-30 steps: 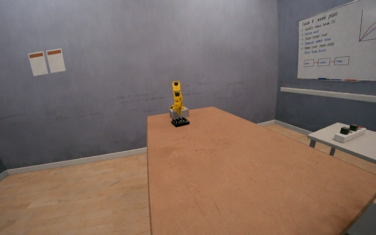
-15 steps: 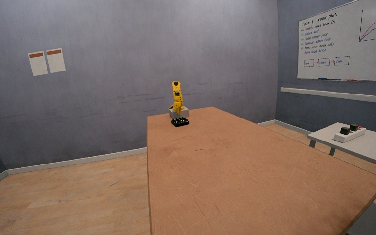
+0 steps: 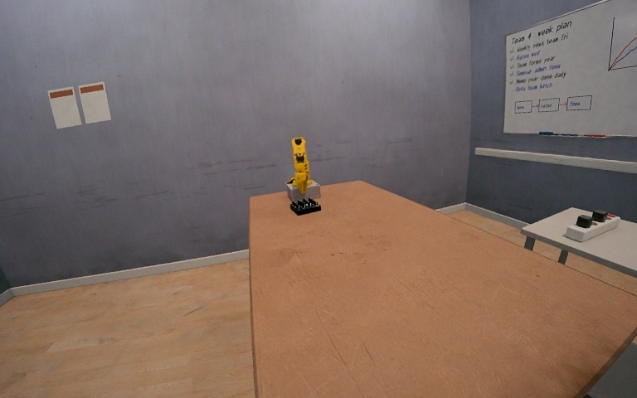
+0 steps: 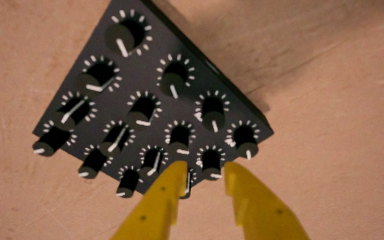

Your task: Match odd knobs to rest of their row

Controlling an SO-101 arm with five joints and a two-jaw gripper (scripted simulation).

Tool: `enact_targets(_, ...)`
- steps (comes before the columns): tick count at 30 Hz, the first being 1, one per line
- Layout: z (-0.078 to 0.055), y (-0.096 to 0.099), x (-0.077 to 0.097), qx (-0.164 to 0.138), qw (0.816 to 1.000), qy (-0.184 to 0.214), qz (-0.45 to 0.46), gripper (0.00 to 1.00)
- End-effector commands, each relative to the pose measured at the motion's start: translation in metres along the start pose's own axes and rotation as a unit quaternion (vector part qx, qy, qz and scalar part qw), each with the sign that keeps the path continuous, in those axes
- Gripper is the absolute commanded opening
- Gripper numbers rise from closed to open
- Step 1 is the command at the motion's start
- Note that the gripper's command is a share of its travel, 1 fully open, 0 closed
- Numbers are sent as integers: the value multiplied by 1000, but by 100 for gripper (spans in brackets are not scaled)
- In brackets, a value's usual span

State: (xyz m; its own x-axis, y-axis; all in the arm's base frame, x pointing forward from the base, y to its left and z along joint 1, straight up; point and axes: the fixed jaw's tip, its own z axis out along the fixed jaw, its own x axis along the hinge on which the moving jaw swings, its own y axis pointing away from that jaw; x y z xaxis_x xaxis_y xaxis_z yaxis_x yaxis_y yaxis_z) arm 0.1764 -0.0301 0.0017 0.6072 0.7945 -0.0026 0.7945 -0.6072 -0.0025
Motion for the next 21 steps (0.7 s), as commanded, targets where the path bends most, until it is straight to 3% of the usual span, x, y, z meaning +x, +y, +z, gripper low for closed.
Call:
enact_targets(1, 0, -2, 1, -1, 1000, 1, 9, 9)
enact_targets(21, -3, -6, 11, -1, 994, 1, 112, 11)
